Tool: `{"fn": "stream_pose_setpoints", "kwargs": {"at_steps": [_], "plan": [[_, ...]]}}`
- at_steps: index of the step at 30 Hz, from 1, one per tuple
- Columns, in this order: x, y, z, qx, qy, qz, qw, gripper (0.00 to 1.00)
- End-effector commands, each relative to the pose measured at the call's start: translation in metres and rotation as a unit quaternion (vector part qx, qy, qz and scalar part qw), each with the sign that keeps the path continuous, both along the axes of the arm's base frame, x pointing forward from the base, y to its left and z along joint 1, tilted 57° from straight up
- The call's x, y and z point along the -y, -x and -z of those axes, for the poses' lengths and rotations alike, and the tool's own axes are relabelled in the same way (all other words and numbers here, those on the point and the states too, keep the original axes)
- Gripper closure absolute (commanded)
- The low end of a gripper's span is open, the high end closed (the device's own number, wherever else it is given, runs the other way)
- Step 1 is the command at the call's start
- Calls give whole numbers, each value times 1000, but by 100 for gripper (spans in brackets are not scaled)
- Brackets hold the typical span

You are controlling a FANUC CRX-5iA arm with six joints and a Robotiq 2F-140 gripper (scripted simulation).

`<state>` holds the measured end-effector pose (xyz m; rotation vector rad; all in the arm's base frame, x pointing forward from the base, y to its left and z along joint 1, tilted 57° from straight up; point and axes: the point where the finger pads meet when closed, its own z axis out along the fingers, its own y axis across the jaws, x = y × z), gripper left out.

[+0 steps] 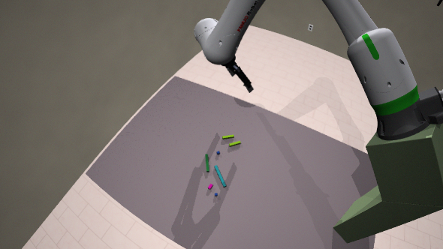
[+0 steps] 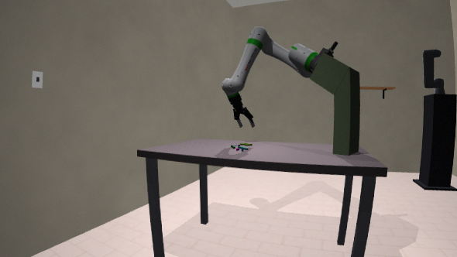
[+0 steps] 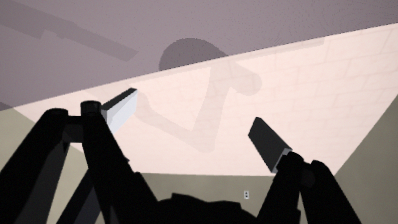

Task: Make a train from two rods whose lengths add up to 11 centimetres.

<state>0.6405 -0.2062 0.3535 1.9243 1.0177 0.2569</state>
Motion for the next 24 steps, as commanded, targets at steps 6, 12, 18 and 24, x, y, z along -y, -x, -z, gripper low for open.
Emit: {"fn": "stream_pose_setpoints", "kwargs": {"at_steps": [6, 12, 18, 24], "plan": [[-29, -25, 2, -33, 112, -133, 984, 0], [-56, -33, 14, -61, 165, -205, 963, 0], [-96, -35, 42, -102, 227, -297, 922, 0], [-137, -28, 78, -142, 275, -380, 872, 0]]}}
